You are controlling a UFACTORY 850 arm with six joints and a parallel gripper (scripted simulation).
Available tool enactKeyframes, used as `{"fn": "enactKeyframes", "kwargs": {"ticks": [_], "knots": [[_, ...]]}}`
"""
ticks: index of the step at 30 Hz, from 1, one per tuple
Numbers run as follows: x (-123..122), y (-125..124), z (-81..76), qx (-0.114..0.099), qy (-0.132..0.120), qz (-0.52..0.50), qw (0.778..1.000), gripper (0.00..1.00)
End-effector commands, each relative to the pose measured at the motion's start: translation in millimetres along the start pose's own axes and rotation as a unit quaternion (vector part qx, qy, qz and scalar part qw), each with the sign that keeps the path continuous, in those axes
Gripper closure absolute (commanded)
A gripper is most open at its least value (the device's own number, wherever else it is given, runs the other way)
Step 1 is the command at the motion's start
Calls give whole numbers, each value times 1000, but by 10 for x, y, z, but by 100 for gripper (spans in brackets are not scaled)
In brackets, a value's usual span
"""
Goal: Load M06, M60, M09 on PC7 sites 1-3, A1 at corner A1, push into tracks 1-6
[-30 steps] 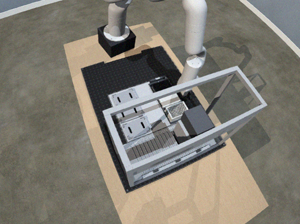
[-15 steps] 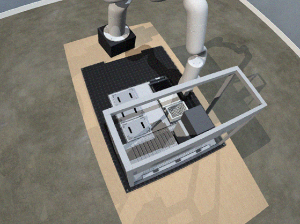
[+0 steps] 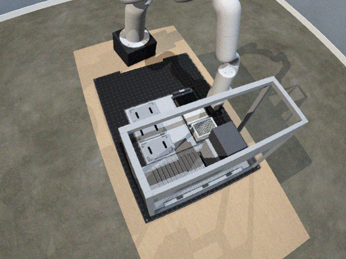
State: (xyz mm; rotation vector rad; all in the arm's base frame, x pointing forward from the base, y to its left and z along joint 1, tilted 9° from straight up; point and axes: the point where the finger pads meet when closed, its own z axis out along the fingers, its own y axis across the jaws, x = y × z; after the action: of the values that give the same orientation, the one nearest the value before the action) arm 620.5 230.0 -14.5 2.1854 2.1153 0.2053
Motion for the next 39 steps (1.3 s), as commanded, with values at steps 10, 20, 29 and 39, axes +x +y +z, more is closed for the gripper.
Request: {"fn": "enactKeyframes", "kwargs": {"ticks": [10, 20, 29, 39], "knots": [[73, 9, -7, -1, 0, 0, 1000, 0], [130, 9, -7, -1, 0, 0, 1000, 0], [131, 9, -40, -1, 0, 0, 1000, 0], [131, 8, -174, -1, 0, 0, 1000, 0]]}}
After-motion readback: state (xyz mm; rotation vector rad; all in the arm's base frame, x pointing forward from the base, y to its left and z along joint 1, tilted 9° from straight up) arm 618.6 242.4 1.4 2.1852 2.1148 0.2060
